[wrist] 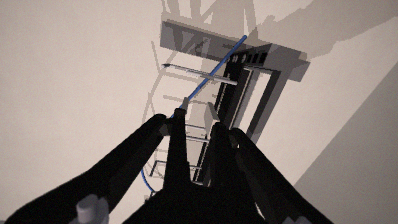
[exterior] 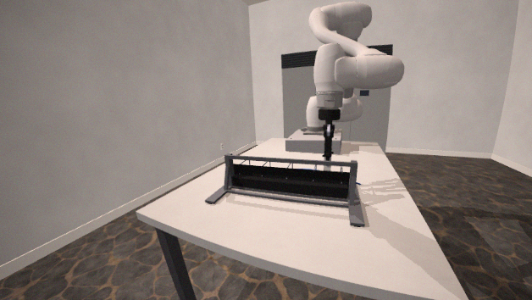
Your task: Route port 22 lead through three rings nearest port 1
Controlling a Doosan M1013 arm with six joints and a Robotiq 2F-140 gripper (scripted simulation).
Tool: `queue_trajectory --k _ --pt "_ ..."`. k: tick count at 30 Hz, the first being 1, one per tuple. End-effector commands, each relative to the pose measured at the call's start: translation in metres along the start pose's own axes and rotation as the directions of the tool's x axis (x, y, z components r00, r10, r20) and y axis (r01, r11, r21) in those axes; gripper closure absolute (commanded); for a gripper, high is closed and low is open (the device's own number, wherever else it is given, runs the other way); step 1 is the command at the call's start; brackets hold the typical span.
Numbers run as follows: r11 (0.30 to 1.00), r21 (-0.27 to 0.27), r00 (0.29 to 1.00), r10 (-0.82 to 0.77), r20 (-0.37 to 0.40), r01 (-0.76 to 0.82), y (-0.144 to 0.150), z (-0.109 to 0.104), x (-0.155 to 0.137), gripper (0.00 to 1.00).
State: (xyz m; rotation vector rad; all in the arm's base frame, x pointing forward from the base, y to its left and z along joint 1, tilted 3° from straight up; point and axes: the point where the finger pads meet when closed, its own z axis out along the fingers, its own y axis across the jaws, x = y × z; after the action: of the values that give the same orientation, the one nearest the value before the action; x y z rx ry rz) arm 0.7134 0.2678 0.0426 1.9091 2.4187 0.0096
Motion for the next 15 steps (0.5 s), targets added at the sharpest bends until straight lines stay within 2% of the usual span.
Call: queue_trajectory --k 1,5,15 --pt "1.0 0.0 1.0 0.0 0.0 0.0 0.0 -0.007 0.0 0.8" --pt "1.0 0.0 1.0 0.0 0.0 0.0 0.0 -0.013 0.0 0.8" --pt "1.0 0.0 1.0 0.0 0.0 0.0 0.0 -0.045 0.0 0.8"
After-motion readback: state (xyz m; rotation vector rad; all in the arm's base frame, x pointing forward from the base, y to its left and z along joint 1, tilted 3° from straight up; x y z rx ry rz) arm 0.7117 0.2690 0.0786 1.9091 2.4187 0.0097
